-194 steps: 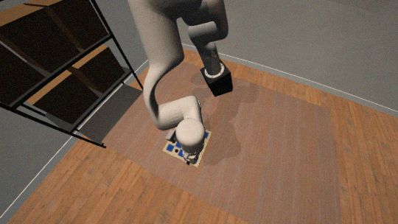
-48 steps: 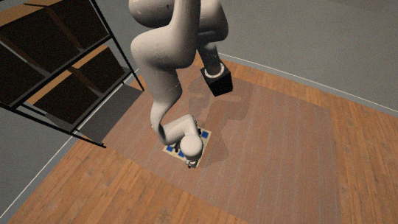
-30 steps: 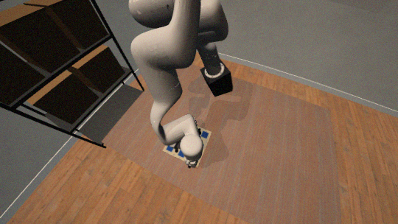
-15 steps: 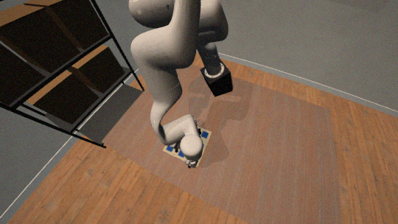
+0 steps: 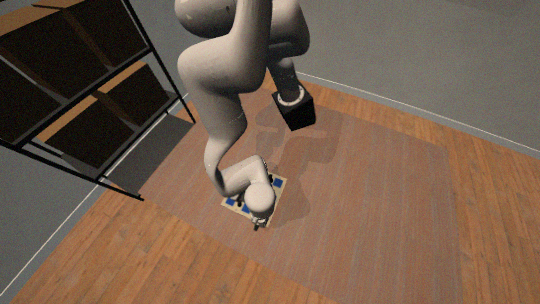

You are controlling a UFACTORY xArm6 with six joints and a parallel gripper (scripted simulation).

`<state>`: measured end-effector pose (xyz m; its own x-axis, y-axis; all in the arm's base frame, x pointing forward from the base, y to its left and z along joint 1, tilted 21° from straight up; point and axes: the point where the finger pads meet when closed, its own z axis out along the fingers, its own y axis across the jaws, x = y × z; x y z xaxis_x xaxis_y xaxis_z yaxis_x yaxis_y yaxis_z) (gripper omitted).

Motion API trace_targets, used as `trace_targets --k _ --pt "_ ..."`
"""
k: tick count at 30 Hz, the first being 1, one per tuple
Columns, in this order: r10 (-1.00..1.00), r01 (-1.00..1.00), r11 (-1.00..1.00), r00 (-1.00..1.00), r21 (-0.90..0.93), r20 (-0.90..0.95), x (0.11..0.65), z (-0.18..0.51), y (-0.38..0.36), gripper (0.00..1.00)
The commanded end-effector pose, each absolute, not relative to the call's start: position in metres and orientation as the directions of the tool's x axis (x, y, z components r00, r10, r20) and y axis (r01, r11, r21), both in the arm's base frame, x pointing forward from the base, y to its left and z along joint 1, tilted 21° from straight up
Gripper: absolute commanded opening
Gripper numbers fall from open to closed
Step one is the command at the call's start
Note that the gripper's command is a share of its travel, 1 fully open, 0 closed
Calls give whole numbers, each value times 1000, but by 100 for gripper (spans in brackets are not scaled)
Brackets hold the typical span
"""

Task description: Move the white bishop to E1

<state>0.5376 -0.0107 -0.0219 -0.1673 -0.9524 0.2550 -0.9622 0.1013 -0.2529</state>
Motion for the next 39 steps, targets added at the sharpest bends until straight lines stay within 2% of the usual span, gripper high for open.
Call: trace_targets --k 1,17,32,39 --pt "-953 -961 101 -167 -256 254 539 -20 -10 37" --pt "-953 -961 101 -167 -256 254 537 -13 -8 37" --pt "-953 -961 101 -167 -256 254 522 53 12 37" --pt "-953 -961 101 -167 -256 254 519 63 15 37"
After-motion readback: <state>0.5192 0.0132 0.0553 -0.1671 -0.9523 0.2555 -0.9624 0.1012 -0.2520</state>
